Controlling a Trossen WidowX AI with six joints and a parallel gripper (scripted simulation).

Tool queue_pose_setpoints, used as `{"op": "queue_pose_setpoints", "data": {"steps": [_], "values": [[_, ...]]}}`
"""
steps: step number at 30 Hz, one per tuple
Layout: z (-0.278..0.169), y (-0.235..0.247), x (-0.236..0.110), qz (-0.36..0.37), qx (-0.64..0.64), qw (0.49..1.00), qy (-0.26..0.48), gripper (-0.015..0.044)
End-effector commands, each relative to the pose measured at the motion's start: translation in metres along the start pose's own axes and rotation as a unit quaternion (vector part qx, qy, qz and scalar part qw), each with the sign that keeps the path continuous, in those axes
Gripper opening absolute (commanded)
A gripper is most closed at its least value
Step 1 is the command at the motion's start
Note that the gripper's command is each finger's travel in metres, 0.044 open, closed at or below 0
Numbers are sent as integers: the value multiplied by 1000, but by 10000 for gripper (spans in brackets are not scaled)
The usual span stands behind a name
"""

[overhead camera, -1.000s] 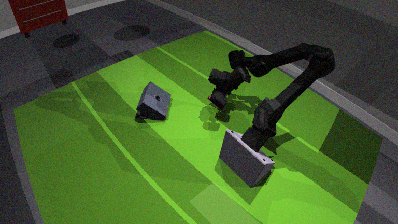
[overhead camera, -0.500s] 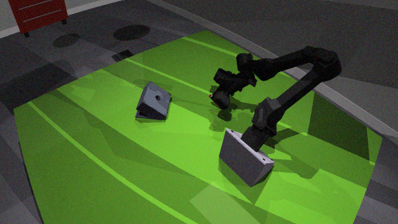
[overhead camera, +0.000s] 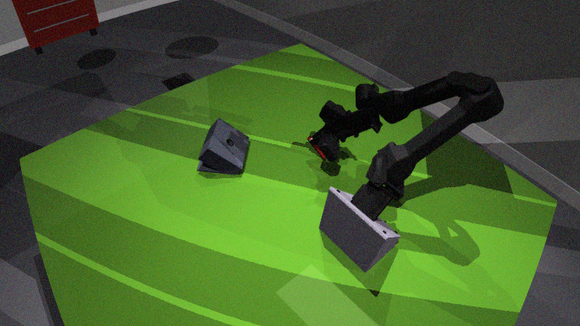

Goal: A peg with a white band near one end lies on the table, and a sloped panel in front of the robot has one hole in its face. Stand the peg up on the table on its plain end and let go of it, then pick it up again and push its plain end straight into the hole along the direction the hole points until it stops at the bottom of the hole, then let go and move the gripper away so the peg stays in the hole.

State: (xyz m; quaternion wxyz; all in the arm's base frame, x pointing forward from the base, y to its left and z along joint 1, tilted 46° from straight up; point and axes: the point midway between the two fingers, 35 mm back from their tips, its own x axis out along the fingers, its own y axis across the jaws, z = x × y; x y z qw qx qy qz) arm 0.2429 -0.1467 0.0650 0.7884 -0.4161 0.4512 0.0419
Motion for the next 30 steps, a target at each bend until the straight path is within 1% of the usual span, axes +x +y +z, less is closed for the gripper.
{"op": "queue_pose_setpoints", "data": {"steps": [1, 30], "values": [[-1, 3, -2, 2, -2, 1000, -18, 49], [-13, 3, -18, 2, -3, 990, -143, 49]]}}
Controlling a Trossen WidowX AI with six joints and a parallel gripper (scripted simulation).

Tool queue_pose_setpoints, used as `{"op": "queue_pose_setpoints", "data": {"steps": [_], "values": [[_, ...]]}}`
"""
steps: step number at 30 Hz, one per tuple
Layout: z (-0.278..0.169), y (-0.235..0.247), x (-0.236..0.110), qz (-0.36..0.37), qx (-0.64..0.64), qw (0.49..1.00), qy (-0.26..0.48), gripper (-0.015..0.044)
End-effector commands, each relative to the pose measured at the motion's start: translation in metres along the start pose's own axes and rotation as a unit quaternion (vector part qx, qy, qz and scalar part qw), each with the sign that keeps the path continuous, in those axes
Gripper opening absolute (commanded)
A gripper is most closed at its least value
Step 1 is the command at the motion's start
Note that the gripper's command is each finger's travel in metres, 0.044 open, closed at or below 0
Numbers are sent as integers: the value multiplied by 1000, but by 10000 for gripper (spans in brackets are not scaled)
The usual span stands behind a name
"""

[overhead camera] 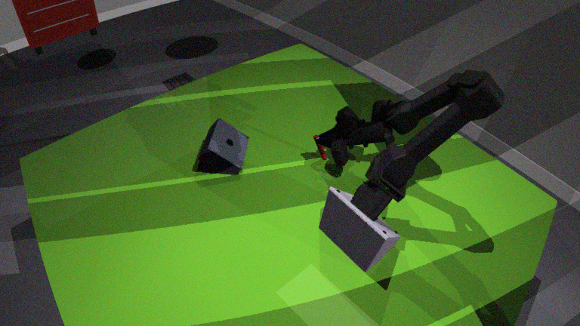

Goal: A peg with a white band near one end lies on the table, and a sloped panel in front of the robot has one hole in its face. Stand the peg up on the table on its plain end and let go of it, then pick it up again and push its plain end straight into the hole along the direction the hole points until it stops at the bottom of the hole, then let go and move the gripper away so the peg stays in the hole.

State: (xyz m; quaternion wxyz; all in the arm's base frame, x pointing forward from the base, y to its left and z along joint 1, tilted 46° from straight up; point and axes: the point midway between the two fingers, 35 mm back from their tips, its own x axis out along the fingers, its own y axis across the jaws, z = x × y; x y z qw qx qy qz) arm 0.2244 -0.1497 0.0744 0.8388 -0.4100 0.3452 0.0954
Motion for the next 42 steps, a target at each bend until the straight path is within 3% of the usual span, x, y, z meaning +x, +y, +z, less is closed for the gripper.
{"op": "queue_pose_setpoints", "data": {"steps": [1, 36, 42], "values": [[-1, 3, -2, 4, 0, 1000, -18, 49], [-15, 4, -20, 5, 0, 986, -169, 49], [-15, 4, -21, 4, 0, 988, -154, 49]]}}
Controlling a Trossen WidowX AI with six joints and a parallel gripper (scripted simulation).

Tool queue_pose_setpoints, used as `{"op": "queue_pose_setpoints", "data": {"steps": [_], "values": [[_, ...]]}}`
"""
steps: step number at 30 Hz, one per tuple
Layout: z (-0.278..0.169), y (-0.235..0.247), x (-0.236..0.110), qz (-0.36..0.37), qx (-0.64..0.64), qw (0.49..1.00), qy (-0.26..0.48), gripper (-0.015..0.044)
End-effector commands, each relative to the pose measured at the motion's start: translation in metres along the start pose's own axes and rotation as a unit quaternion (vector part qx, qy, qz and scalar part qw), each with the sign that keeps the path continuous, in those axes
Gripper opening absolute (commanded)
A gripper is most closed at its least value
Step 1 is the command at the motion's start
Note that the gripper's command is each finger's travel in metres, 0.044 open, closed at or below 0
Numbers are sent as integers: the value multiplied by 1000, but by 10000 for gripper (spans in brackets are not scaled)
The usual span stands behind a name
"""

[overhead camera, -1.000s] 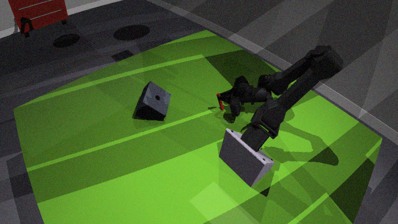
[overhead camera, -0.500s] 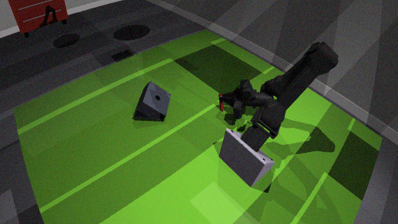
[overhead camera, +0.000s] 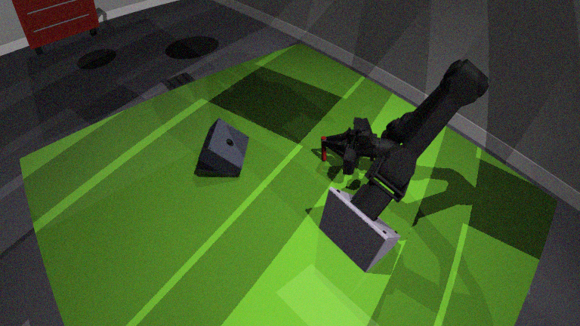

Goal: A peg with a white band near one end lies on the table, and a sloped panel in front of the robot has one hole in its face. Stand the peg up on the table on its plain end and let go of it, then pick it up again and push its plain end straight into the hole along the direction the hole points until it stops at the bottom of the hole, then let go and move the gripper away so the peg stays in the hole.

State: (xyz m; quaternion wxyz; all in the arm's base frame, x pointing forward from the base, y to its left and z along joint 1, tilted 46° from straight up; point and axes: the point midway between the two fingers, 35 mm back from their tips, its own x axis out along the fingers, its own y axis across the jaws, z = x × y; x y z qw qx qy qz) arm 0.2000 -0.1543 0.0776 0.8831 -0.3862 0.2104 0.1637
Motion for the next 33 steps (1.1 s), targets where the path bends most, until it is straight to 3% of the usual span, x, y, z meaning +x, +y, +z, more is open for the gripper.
{"op": "queue_pose_setpoints", "data": {"steps": [1, 33], "values": [[0, -2, -1, -1, -2, 1000, 4, 49], [-7, 4, -3, 1, 4, 1000, -4, 49]]}}
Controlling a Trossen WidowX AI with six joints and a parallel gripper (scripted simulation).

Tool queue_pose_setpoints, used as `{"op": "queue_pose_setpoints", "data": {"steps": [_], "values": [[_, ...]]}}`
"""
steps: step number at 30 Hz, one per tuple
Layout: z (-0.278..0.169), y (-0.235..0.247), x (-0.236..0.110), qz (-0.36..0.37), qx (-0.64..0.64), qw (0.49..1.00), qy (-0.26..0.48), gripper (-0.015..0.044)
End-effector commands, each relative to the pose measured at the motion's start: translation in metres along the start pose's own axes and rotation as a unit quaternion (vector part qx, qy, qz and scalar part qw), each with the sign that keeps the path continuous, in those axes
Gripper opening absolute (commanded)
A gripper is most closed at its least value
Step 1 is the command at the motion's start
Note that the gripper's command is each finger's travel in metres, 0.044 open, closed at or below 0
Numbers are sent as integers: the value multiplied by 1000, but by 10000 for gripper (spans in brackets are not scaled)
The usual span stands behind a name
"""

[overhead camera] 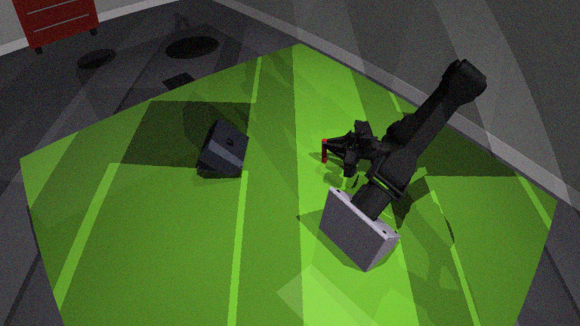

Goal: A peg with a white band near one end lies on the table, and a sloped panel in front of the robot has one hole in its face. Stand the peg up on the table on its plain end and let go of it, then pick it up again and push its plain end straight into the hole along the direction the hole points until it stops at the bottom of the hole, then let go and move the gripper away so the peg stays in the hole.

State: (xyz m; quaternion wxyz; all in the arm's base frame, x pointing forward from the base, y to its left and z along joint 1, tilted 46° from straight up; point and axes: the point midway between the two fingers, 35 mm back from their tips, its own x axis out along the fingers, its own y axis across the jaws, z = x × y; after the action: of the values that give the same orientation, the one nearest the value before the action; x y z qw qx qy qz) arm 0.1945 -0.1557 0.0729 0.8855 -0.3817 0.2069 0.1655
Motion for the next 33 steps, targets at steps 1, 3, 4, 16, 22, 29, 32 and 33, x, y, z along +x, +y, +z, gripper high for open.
{"op": "queue_pose_setpoints", "data": {"steps": [1, 3, 4, 16, 22, 29, 32, 33], "values": [[-2, 0, -1, 0, 0, 1000, 0, 49], [-2, 0, -1, 0, -1, 1000, -1, 49], [-2, 0, -2, 0, -1, 1000, -2, 49], [-3, 2, -3, -1, -5, 1000, -10, 49], [-3, 3, -4, -2, -6, 1000, -13, 49], [-4, 4, -5, -3, -8, 1000, -18, 49], [-4, 4, -6, -3, -9, 1000, -20, 49], [-4, 4, -6, -3, -9, 1000, -20, 49]]}}
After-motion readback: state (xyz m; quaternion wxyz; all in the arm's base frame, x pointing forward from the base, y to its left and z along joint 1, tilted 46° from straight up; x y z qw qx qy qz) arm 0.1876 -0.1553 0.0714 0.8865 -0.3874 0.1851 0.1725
